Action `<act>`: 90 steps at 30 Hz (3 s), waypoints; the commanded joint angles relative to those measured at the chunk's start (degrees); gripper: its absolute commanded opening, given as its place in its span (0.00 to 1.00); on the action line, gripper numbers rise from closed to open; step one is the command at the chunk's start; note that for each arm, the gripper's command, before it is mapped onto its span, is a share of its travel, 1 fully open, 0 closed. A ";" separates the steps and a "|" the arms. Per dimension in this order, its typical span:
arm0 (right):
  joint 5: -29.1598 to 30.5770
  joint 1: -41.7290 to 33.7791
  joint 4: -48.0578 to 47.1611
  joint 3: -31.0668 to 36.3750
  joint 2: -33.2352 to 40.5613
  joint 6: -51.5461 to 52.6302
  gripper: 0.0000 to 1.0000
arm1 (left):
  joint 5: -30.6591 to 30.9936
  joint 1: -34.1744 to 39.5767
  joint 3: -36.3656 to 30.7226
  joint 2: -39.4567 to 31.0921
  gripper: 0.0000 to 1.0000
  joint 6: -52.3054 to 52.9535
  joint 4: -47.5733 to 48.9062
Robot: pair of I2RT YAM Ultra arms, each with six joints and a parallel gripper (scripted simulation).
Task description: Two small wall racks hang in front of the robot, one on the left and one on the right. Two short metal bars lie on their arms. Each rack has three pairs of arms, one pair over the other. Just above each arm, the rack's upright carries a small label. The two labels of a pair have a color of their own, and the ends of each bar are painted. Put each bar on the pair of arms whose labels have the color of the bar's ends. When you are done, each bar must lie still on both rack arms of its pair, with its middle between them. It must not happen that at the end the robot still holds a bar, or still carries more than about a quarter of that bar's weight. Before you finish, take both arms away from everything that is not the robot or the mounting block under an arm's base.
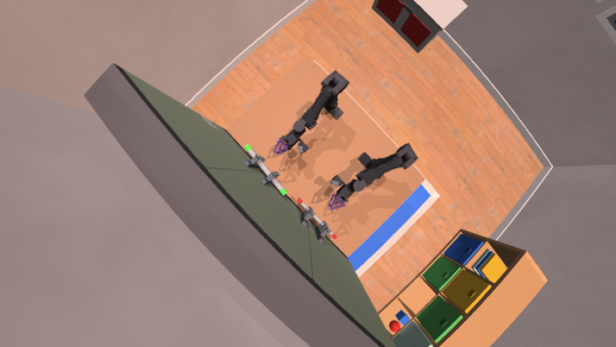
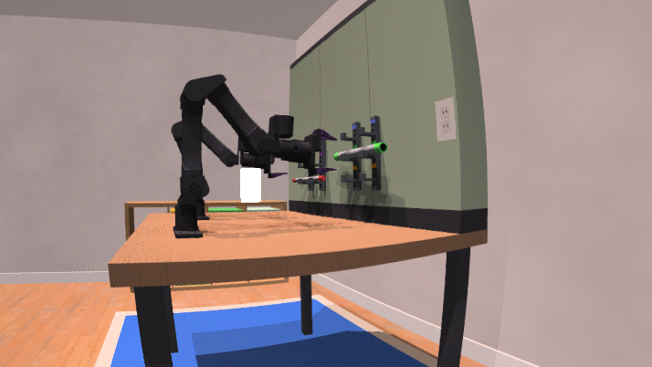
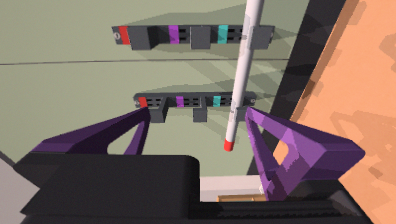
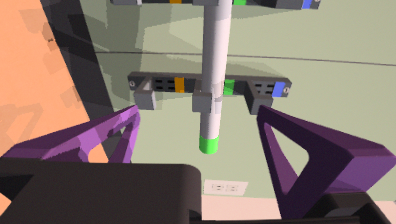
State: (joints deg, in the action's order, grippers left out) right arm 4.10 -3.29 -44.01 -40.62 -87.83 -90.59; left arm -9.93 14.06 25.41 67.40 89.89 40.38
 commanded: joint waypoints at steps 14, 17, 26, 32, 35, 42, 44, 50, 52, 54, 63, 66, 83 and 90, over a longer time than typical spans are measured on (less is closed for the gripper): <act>4.99 -4.37 0.28 0.64 2.95 0.79 1.00 | 0.37 -0.74 0.20 -0.32 1.00 0.01 1.22; 5.00 -4.37 0.29 0.63 2.95 0.79 1.00 | 0.49 -0.87 -0.03 0.52 1.00 0.01 2.25; 5.00 -4.38 0.30 0.63 2.95 0.79 1.00 | 0.87 -1.25 -0.64 3.22 1.00 0.00 5.50; 5.01 -4.37 0.36 0.62 2.96 0.78 1.00 | 1.04 -1.41 -0.51 4.03 1.00 0.01 6.20; 5.01 -4.37 0.36 0.62 2.96 0.78 1.00 | 1.16 -1.53 -0.39 4.62 1.00 0.01 6.68; 5.01 -4.37 0.36 0.62 2.96 0.78 1.00 | 1.43 -1.81 -0.10 5.97 1.00 0.01 7.74; 5.01 -4.37 0.36 0.62 2.96 0.78 1.00 | 1.47 -1.84 -0.06 6.16 1.00 0.01 7.89; 5.02 -4.37 0.42 0.62 2.95 0.78 1.00 | 1.66 -2.03 -0.12 7.52 1.00 0.00 9.29; 5.02 -4.37 0.42 0.62 2.95 0.78 1.00 | 1.74 -2.11 -0.14 8.07 1.00 0.00 9.86; 5.02 -4.37 0.42 0.62 2.95 0.78 1.00 | 1.81 -2.18 -0.16 8.62 1.00 0.00 10.42; 5.03 -4.37 0.48 0.62 2.95 0.78 1.00 | 2.06 -2.43 -0.22 10.66 1.00 0.00 12.52; 5.03 -4.37 0.49 0.62 2.95 0.78 1.00 | 2.17 -2.54 -0.30 11.64 1.00 0.00 13.55; 5.04 -4.37 0.55 0.62 2.95 0.78 1.00 | 2.68 -3.05 -0.57 16.89 1.00 0.00 19.04; 5.04 -4.37 0.55 0.61 2.95 0.78 1.00 | 2.91 -3.28 -0.64 19.55 1.00 0.00 21.76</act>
State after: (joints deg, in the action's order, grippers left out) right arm 8.78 -7.33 -43.38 -40.01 -86.98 -90.54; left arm -7.40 11.44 24.60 85.97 89.89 58.65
